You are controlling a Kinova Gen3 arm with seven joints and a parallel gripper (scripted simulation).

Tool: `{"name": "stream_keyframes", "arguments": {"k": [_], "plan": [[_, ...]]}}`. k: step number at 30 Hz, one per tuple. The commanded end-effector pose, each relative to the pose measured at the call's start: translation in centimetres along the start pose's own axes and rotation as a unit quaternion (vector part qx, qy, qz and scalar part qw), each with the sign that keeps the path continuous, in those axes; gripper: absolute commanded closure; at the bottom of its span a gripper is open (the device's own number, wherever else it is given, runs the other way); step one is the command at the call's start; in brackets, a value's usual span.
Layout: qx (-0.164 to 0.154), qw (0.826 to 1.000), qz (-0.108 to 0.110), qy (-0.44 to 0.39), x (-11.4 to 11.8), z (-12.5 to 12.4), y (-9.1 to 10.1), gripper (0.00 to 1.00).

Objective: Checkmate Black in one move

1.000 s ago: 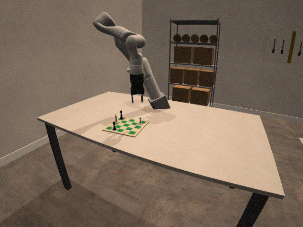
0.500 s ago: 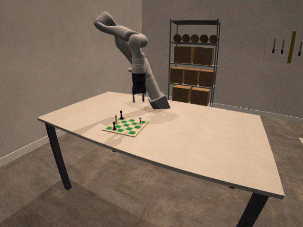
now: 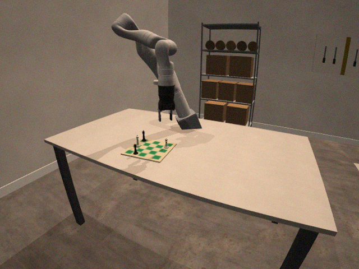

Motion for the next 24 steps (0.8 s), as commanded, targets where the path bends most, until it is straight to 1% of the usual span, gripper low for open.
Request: {"name": "stream_keyframes", "arguments": {"k": [1,24], "plan": [[-0.003,1.000,-0.001,0.005,0.16,0.08,0.12,0.00],[-0.004,1.000,-0.003,0.008,0.25,0.12,0.11,0.00]]}}
Point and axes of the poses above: the point where the finger pads meet when closed, its own y axis back along the fingers, its own x axis across the jaws, z = x × y, the point moved 8 cm from there along y, back along the fingers, and after that the axes turned 2 degrees about y, right-handed, at the moved point
